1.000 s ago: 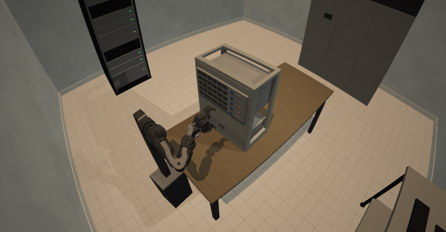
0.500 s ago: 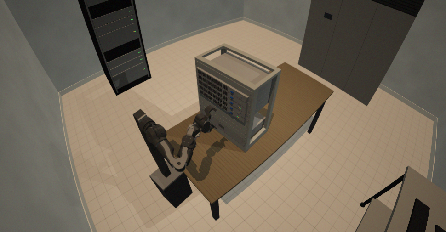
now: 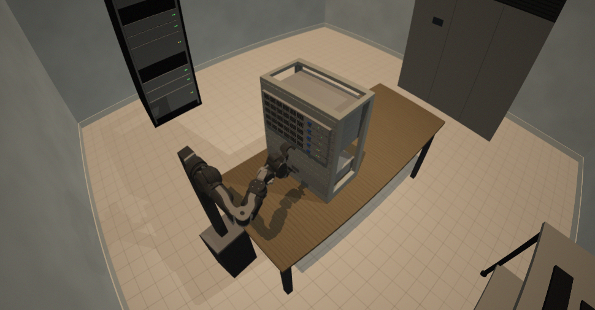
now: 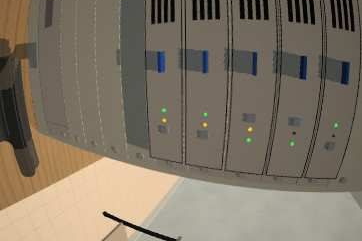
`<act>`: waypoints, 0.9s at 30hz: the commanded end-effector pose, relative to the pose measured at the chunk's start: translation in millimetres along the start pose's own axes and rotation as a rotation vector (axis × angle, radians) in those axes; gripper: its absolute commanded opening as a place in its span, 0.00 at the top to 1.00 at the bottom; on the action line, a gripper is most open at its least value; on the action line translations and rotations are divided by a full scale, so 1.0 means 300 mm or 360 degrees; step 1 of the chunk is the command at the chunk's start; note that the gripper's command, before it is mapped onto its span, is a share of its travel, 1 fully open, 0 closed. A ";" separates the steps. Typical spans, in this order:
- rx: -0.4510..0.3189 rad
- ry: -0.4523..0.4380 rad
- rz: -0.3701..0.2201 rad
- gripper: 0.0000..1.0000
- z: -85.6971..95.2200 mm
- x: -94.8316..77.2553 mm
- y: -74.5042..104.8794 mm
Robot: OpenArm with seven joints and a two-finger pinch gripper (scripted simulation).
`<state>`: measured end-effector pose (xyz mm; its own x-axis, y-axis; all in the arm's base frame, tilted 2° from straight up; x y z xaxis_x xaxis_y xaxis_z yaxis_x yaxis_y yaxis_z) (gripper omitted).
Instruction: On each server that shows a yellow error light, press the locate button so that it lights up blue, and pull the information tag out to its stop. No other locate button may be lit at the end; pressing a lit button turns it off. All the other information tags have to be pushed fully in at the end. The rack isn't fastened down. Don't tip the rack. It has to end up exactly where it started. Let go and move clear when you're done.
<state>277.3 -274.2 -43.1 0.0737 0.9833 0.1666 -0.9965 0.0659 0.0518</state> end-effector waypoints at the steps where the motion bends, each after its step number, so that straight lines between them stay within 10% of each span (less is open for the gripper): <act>1: -0.0019 -0.0013 0.0007 0.00 -0.004 -0.005 -0.011; 27: -0.0023 -0.0015 0.0003 0.00 -0.112 -0.171 -0.254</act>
<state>347.3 -326.0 -88.3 0.0936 0.9782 0.1856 -0.9953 0.0873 0.0420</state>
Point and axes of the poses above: the point where the finger pads meet when closed, its own y axis back along the fingers, its own z axis across the jaws, x = y × z, the point moved 8 cm from there along y, back along the fingers, and after that the axes turned 10 degrees about -y, right-handed, at the moved point
